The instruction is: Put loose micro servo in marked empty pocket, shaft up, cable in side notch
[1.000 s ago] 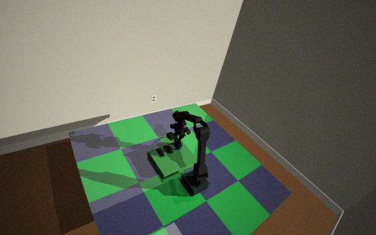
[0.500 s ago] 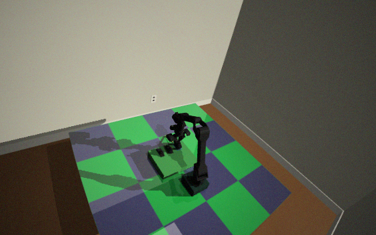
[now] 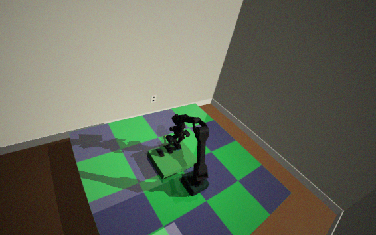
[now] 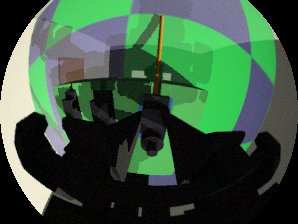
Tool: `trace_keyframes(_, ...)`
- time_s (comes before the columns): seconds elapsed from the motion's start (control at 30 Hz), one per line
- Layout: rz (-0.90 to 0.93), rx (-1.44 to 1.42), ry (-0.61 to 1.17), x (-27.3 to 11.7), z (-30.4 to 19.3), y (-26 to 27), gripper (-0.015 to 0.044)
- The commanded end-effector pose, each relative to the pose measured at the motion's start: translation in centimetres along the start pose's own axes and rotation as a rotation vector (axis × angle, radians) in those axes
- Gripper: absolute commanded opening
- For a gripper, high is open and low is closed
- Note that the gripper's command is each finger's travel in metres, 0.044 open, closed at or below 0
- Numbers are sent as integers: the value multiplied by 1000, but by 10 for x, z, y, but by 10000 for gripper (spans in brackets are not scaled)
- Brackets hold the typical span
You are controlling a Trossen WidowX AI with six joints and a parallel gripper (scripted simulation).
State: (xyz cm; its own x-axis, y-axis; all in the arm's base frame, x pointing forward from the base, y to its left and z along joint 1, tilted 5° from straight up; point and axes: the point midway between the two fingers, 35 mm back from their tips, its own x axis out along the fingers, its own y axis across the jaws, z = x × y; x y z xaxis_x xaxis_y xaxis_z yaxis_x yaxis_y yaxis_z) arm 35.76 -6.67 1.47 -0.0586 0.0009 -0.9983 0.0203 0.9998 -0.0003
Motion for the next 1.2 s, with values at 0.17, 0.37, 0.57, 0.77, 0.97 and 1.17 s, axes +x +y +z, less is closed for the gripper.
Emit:
trace_keyframes(0.17,-1,1,-3,7,0,0,0)
trace_keyframes(0.37,-1,1,-3,13,0,0,0)
trace_keyframes(0.57,-1,1,-3,11,-1,0,157)
trace_keyframes(0.77,-1,1,-3,-3,0,0,188)
trace_keyframes(0.97,-1,1,-3,-24,-6,1,188)
trace_keyframes(1.17,-1,0,-3,-29,-14,0,266)
